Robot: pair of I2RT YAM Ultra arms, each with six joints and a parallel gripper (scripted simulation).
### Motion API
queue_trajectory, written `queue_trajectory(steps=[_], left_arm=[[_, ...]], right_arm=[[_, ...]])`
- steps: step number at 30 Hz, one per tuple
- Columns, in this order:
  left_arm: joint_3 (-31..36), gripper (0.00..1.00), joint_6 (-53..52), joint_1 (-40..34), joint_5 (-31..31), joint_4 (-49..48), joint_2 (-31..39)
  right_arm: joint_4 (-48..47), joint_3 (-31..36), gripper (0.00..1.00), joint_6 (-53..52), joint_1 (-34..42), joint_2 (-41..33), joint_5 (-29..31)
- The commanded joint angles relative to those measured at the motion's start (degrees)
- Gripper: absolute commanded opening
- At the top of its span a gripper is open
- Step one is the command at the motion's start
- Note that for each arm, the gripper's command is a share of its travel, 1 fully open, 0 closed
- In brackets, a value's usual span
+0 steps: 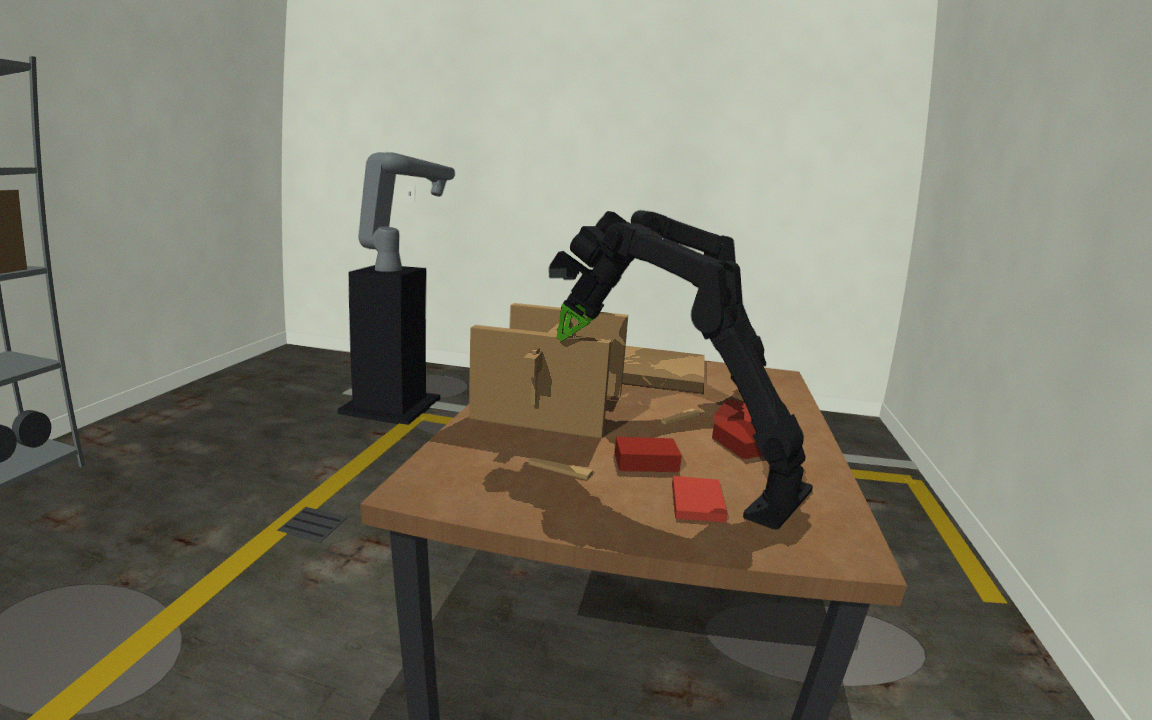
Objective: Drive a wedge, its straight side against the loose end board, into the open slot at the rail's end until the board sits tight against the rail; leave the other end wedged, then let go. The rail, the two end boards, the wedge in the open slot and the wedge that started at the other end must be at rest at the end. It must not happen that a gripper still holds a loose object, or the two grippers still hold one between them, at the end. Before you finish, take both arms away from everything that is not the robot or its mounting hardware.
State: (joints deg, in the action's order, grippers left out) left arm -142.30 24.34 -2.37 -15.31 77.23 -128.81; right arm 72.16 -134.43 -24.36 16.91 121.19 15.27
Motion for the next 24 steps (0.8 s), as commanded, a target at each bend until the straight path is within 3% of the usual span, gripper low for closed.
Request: queue_trajectory(steps=[1,20,24], left_arm=[[-5.6,0.59,0.9,-0.2,-1.0,1.2,0.9],[-10.4,0.59,0.9,-0.3,-1.4,3.2,-1.4],[-10.1,0.59,1.0,-0.2,-1.5,2.7,1.7]], right_arm=[[3.0,-3.1,0.58,-1.1,0.1,1.2,1.2],[2.0,-4.2,0.58,-0.8,0.0,-0.1,1.4],[0.6,-3.8,0.58,-0.9,-0.1,-1.4,1.4]])
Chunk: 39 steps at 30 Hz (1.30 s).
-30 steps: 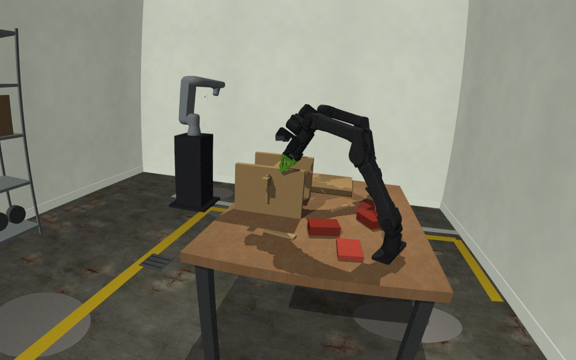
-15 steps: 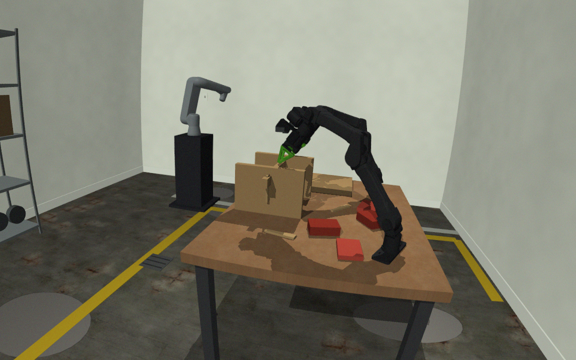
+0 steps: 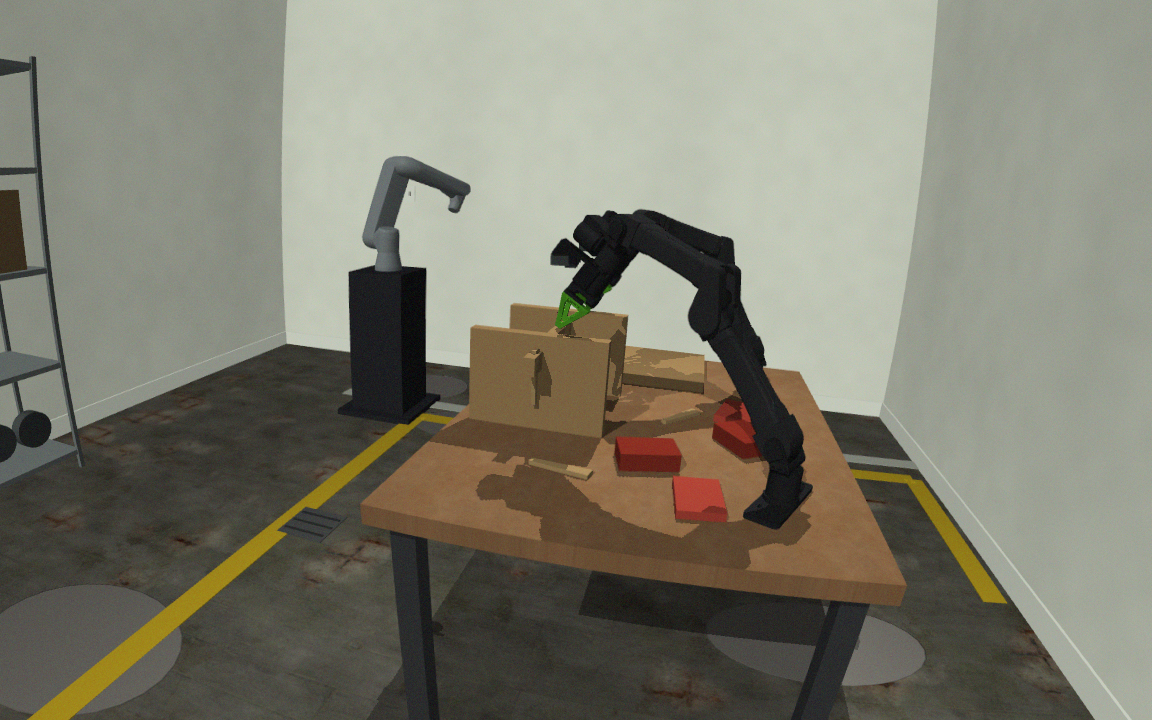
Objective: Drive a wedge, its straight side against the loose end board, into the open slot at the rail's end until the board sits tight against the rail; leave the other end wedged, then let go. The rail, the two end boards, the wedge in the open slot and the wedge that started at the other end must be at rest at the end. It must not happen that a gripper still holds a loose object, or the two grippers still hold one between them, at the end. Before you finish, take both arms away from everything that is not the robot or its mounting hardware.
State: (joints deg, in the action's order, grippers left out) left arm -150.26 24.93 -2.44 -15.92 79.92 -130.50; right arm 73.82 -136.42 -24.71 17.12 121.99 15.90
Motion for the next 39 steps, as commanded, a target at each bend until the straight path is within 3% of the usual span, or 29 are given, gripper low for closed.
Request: queue_trajectory(steps=[1,39], left_arm=[[-2.7,0.59,0.4,-0.2,-0.9,0.2,1.5],[16.4,0.59,0.3,-0.1,-0.8,-11.6,8.2]], right_arm=[[-0.7,-2.1,0.58,-0.4,-0.3,-0.7,0.8],[0.1,-2.1,0.58,-0.4,-0.3,-0.4,0.8]])
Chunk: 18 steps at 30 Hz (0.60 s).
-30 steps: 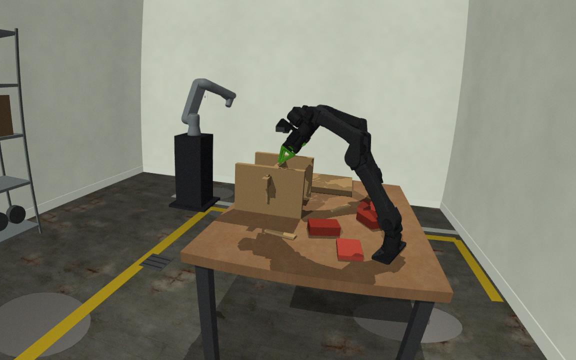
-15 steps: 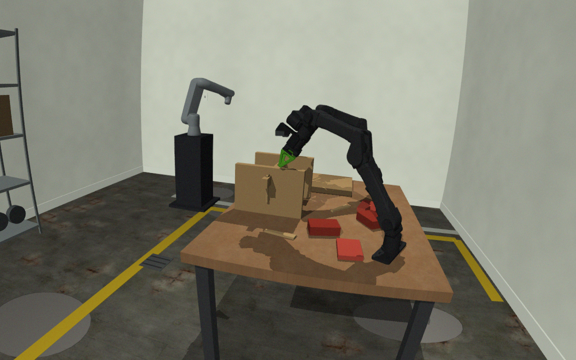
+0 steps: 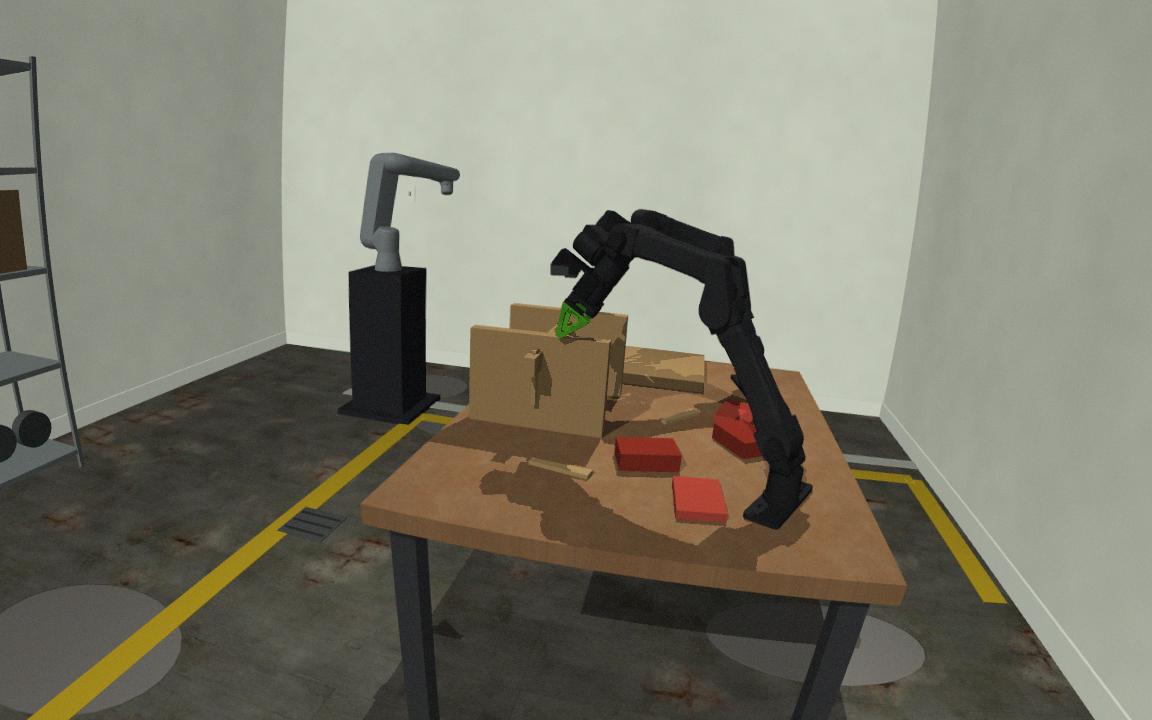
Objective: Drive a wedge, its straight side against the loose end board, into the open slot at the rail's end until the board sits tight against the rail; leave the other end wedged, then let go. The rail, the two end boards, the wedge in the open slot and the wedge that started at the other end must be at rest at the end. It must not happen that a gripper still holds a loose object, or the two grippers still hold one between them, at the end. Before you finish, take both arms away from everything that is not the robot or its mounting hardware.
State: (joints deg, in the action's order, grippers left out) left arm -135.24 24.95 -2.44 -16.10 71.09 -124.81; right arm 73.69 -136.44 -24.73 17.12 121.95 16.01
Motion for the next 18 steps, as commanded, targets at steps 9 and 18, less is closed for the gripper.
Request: queue_trajectory(steps=[9,18], left_arm=[[4.6,0.59,0.2,0.0,-0.6,-5.6,3.9],[9.5,0.59,0.2,-0.1,-0.6,-8.7,5.0]], right_arm=[[0.2,-2.1,0.58,-0.4,-0.3,-0.4,0.7],[0.2,-2.1,0.58,-0.4,-0.3,-0.4,0.7]])
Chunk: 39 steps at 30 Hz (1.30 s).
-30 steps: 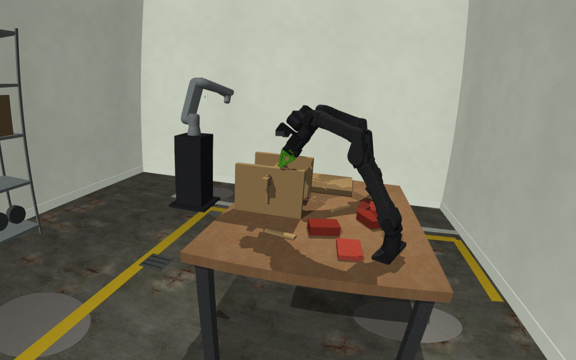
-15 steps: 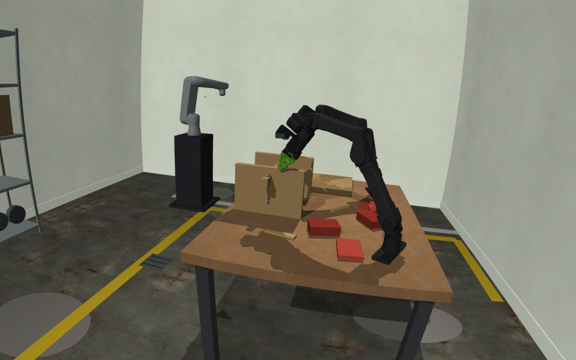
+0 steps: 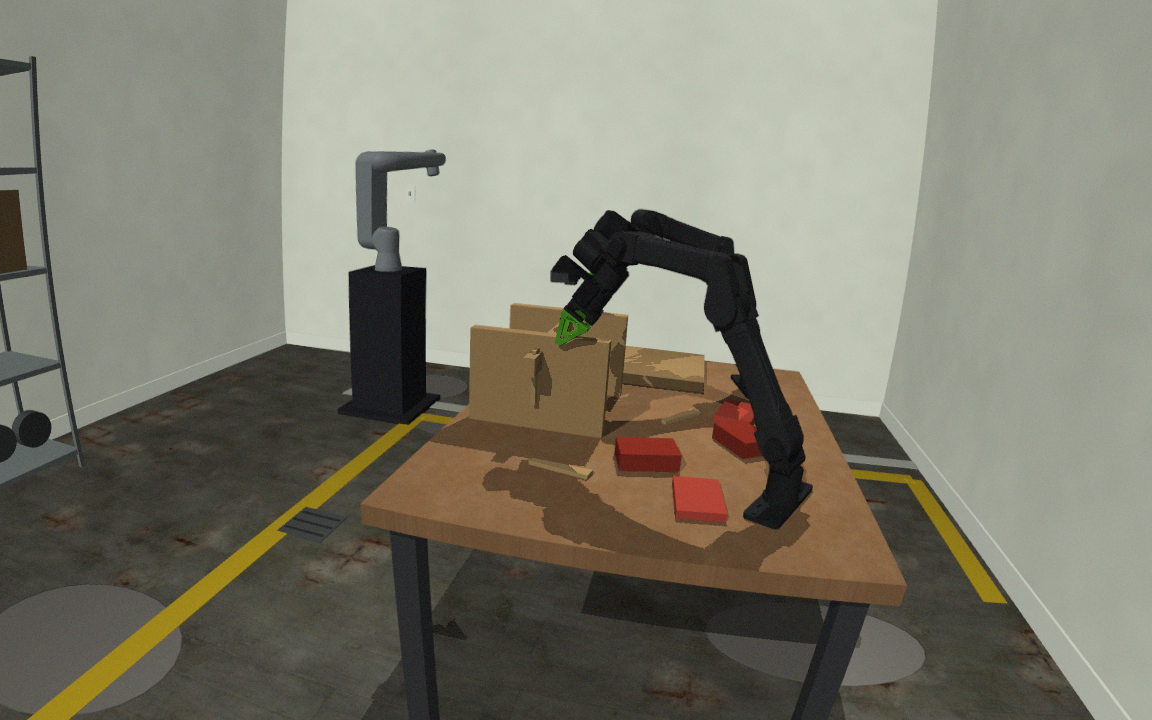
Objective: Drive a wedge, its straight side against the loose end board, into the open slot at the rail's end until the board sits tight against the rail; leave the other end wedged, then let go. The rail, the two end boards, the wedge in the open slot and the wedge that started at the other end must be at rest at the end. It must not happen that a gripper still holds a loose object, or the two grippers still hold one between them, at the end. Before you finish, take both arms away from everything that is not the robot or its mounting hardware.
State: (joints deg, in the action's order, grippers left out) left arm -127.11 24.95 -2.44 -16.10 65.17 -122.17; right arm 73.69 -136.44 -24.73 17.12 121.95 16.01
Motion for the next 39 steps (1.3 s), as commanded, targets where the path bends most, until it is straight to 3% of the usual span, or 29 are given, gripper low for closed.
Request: queue_trajectory(steps=[1,13,14,16,28,29,39], left_arm=[[1.8,0.59,0.2,-0.1,-0.6,-3.2,2.5],[5.3,0.59,0.1,-0.1,-0.7,-5.9,3.8],[5.7,0.00,0.1,-0.1,-0.7,-5.9,3.6],[3.1,0.00,0.1,-0.1,-0.7,-6.3,3.9],[2.9,0.00,-0.3,-0.1,-0.7,-6.3,4.5],[2.9,0.00,-0.3,-0.1,-0.7,-6.3,4.5],[2.9,0.00,-0.3,-0.1,-0.7,-6.3,4.5]], right_arm=[[0.2,-2.1,0.58,-0.4,-0.3,-0.4,0.7],[0.2,-2.1,0.58,-0.4,-0.3,-0.4,0.7],[0.2,-2.1,0.58,-0.4,-0.3,-0.4,0.7],[0.2,-2.1,0.58,-0.4,-0.3,-0.4,0.7],[0.2,-2.1,0.58,-0.4,-0.3,-0.4,0.7],[-0.7,1.8,0.58,-0.4,-0.3,-1.9,0.7],[-4.0,6.2,0.58,-0.5,-0.3,-3.1,0.7]])
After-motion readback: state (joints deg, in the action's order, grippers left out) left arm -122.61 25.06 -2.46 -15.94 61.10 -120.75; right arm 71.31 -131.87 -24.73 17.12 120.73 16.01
